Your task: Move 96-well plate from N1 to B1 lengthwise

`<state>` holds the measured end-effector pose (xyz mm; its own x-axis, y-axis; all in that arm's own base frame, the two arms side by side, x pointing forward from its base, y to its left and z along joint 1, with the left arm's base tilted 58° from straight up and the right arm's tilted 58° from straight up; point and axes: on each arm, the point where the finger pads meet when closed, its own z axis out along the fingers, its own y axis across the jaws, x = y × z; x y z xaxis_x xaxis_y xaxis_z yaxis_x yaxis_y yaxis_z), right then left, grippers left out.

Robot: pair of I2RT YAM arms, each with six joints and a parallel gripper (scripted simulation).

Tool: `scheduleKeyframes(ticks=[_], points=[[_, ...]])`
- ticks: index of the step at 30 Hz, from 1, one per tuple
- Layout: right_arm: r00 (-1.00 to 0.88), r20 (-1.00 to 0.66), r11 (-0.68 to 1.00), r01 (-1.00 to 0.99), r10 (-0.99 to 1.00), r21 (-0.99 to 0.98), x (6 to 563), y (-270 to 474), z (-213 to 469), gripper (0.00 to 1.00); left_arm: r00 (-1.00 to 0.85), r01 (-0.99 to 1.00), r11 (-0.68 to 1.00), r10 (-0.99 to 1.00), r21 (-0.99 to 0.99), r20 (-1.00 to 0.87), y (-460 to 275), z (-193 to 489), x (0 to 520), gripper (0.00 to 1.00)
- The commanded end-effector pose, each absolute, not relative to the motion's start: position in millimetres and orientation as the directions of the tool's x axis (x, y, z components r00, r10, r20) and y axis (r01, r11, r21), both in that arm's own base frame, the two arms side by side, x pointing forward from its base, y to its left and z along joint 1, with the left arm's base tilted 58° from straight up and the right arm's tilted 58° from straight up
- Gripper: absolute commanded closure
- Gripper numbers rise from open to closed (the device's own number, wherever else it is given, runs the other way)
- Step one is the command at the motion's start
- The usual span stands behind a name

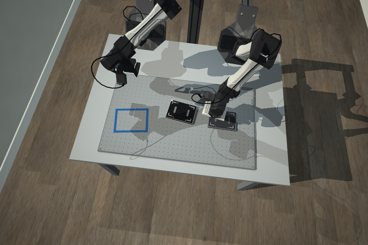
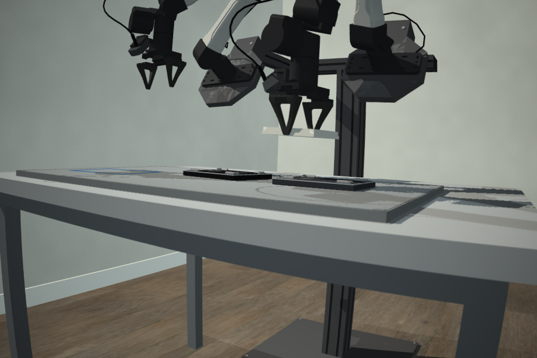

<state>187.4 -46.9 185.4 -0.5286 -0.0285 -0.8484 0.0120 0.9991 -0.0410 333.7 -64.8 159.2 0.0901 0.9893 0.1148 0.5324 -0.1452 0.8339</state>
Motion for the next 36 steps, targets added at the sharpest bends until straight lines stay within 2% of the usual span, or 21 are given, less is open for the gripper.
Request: scheduleKeyframes(ticks=[1, 36], points=[[-0.53, -0.847, 0.999, 0.005, -0.032, -0.041, 186, -46, 186, 0.0, 0.042, 0.526, -0.118, 0.993, 0.842, 0.113, -71, 163, 338, 1.0], [-0.53, -0.847, 0.999, 0.005, -0.032, -0.041, 186, -46, 186, 0.0, 0.05, 0.536, -0.132, 0.991, 0.834, 0.124, -172, 154, 333, 1.0]])
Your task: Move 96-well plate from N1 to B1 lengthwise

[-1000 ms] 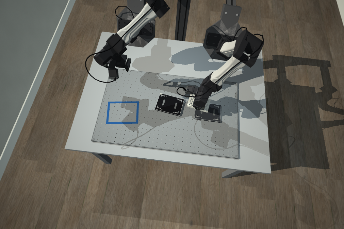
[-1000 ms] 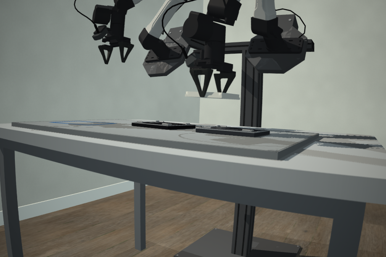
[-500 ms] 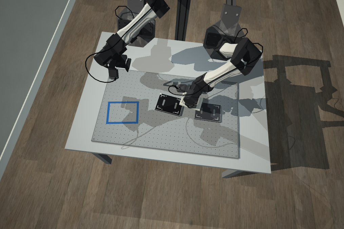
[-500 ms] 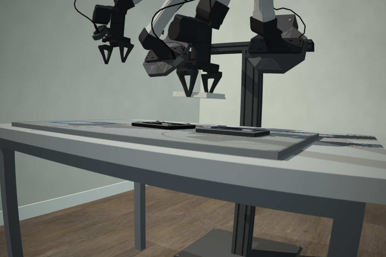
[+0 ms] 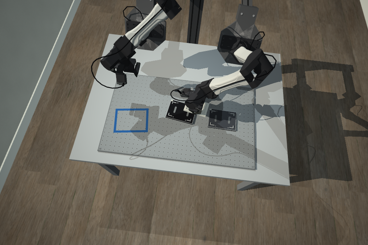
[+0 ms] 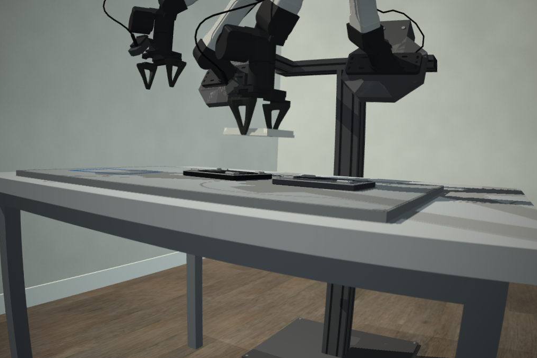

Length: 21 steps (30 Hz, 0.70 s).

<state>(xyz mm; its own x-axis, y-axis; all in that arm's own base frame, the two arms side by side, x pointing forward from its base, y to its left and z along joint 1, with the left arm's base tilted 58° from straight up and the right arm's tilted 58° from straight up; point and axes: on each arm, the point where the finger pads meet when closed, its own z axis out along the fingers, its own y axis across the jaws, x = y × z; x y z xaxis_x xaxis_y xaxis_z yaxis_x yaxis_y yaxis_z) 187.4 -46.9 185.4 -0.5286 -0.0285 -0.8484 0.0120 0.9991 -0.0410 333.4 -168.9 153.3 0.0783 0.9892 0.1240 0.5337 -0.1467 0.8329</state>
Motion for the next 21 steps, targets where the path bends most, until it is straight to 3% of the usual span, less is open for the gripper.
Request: scheduleKeyframes(ticks=[1, 21], points=[[-0.53, -0.847, 0.999, 0.005, -0.032, -0.041, 186, -46, 186, 0.0, 0.05, 0.536, -0.132, 0.991, 0.834, 0.124, -172, 154, 333, 1.0], [-0.53, -0.847, 0.999, 0.005, -0.032, -0.041, 186, -46, 186, 0.0, 0.055, 0.534, -0.136, 0.991, 0.835, 0.126, -234, 150, 331, 1.0]])
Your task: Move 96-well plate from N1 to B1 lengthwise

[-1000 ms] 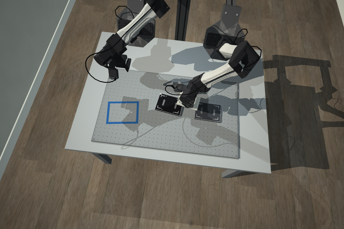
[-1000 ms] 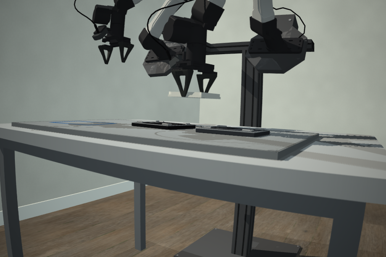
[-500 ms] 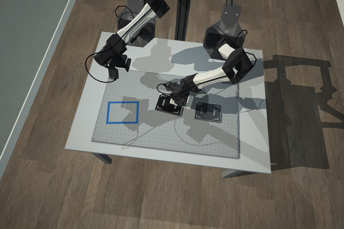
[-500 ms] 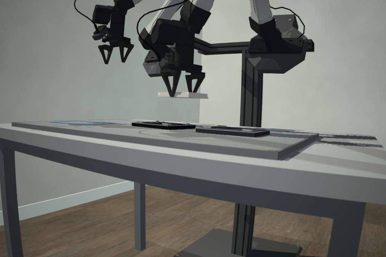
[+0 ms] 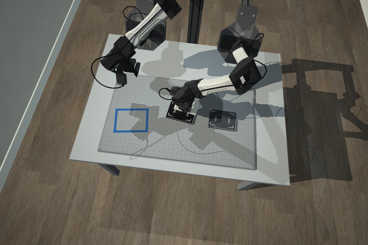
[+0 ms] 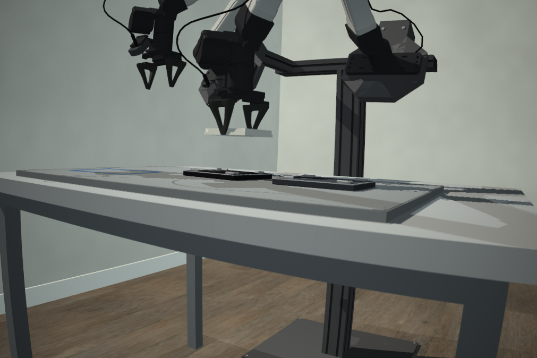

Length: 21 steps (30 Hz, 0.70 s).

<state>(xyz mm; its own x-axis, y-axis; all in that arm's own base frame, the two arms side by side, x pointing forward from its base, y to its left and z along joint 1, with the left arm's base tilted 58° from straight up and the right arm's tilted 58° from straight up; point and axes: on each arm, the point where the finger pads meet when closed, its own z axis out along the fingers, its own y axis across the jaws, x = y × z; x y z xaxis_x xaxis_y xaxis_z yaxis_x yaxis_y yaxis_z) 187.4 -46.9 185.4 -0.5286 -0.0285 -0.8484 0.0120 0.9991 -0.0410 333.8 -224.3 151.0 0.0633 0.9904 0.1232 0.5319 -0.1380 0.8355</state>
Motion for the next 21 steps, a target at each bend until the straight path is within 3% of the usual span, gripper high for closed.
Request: scheduleKeyframes(ticks=[1, 21], points=[[-0.53, -0.847, 0.999, 0.005, -0.032, -0.041, 186, -46, 186, 0.0, 0.055, 0.534, -0.136, 0.99, 0.835, 0.126, -238, 150, 331, 1.0], [-0.53, -0.847, 0.999, 0.005, -0.032, -0.041, 186, -46, 186, 0.0, 0.047, 0.527, -0.118, 0.993, 0.842, 0.11, -253, 154, 333, 1.0]])
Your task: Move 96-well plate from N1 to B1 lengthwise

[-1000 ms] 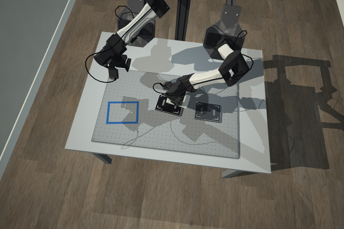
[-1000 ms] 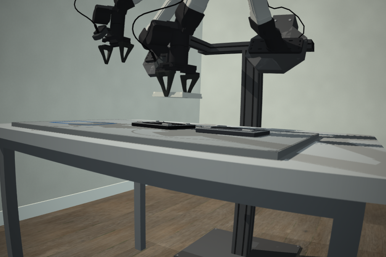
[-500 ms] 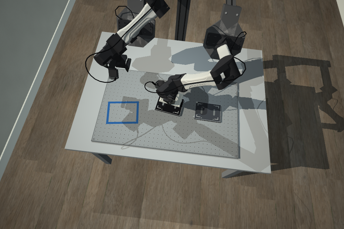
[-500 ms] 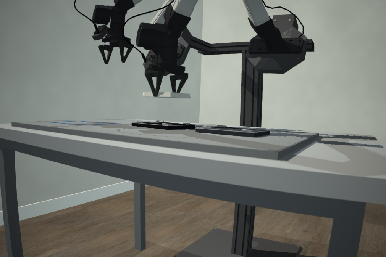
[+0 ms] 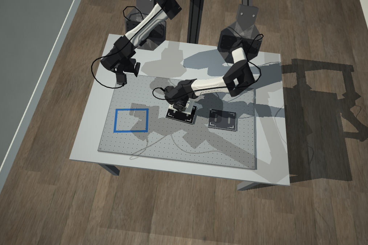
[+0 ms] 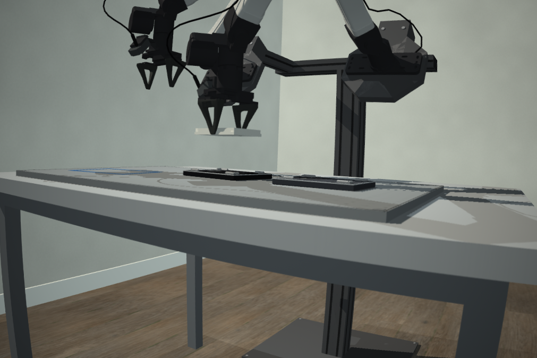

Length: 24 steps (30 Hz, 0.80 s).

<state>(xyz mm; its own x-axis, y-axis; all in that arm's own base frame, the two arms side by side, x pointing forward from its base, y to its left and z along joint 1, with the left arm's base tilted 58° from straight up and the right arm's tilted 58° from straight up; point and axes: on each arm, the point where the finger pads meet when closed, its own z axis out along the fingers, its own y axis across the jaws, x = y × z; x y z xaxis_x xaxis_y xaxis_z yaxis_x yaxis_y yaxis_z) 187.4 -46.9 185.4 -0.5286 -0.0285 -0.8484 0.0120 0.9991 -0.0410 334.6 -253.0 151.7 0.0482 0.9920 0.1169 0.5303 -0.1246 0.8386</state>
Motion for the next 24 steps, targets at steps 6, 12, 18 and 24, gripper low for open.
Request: scheduleKeyframes(ticks=[6, 12, 18, 24], points=[[-0.53, -0.847, 0.999, 0.005, -0.032, -0.041, 186, -46, 186, 0.0, 0.047, 0.527, -0.118, 0.993, 0.842, 0.11, -253, 154, 333, 1.0], [-0.53, -0.847, 0.999, 0.005, -0.032, -0.041, 186, -46, 186, 0.0, 0.047, 0.527, -0.118, 0.993, 0.842, 0.11, -252, 154, 333, 1.0], [-0.53, -0.847, 0.999, 0.005, -0.032, -0.041, 186, -46, 186, 0.0, 0.047, 0.527, -0.118, 0.993, 0.842, 0.11, -252, 154, 333, 1.0], [-0.53, -0.847, 0.999, 0.005, -0.032, -0.041, 186, -46, 186, 0.0, 0.039, 0.539, -0.124, 0.992, 0.833, 0.122, -248, 143, 343, 1.0]])
